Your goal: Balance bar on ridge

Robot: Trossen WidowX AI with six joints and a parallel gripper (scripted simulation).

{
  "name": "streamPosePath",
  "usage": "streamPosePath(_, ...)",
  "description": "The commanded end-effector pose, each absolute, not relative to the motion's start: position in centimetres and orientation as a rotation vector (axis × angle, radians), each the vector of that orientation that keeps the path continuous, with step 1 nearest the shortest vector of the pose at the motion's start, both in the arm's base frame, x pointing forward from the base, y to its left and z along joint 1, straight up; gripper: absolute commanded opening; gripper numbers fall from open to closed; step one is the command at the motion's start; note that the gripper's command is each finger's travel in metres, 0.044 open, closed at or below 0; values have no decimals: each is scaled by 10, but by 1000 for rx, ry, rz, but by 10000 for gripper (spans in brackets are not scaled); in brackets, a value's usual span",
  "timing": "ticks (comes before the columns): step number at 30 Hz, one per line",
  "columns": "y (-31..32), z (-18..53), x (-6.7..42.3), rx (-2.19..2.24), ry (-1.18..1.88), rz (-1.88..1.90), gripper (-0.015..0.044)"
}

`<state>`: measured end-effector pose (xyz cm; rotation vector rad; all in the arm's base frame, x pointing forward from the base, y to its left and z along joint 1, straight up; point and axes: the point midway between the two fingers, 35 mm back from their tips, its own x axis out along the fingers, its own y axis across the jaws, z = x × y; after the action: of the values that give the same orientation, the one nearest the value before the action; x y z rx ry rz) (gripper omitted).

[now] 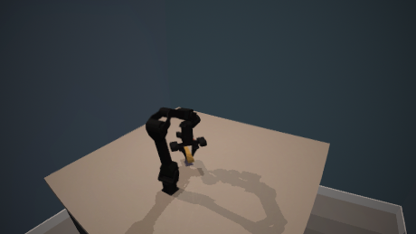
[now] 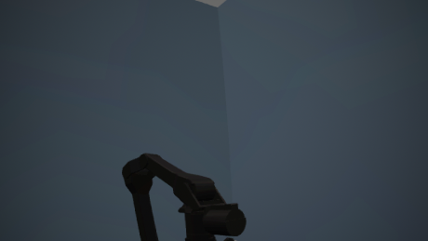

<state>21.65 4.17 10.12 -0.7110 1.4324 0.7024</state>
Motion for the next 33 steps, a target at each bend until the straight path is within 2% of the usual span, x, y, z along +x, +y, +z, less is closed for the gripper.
streamPosePath(1,42,101,217,-716,1428,707,0)
streamPosePath(33,42,98,217,-716,1428,707,0)
